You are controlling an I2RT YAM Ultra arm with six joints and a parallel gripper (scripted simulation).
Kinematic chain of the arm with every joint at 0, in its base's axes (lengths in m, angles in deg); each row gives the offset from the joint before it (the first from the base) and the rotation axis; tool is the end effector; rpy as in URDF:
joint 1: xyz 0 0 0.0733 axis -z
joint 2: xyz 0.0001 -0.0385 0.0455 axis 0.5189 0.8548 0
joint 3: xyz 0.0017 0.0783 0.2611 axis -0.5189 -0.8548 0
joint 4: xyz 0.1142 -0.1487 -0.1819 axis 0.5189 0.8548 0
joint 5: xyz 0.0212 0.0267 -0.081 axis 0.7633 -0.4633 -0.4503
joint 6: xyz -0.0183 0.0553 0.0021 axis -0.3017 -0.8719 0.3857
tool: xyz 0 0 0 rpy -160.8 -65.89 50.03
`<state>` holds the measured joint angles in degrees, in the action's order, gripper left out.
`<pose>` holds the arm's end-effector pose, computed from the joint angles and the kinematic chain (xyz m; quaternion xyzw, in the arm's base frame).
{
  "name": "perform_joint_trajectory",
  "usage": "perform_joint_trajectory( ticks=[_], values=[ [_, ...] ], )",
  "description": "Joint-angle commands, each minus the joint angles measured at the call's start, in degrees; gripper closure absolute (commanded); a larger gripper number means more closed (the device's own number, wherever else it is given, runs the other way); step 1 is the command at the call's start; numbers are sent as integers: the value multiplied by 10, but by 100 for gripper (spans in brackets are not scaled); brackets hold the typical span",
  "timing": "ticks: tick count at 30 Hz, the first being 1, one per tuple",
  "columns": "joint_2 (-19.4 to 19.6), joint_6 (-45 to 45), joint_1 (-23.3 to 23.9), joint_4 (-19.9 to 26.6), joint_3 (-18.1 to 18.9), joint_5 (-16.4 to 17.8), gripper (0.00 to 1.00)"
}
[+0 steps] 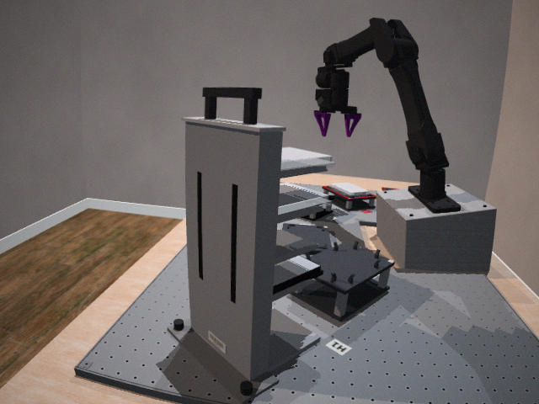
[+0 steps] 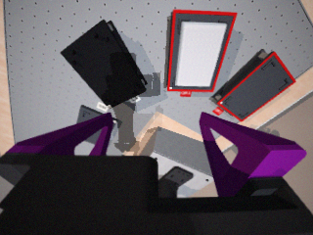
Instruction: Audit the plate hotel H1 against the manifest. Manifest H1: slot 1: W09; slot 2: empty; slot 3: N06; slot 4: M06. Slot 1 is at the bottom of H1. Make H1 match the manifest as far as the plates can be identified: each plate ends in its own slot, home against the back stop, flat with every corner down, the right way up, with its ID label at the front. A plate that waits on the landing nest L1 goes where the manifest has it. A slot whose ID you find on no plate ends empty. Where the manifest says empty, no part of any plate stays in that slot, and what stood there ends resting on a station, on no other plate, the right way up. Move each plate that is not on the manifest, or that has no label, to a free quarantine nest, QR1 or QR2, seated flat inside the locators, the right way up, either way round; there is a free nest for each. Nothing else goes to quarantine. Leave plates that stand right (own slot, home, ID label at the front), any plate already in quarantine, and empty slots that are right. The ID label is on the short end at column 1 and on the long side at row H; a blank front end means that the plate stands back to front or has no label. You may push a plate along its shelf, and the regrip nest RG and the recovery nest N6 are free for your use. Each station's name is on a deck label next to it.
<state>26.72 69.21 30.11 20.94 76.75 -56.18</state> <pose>0.1778 -0.3113 0.2750 0.5073 0.8586 0.0513 0.0541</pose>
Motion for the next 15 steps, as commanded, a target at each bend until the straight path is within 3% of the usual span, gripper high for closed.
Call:
perform_joint_trajectory(
  ticks=[1,15],
  values=[
    [-20,-26,-13,-4,1,-1,0],
    [-34,-92,-78,-5,-5,-6,0]
  ],
)
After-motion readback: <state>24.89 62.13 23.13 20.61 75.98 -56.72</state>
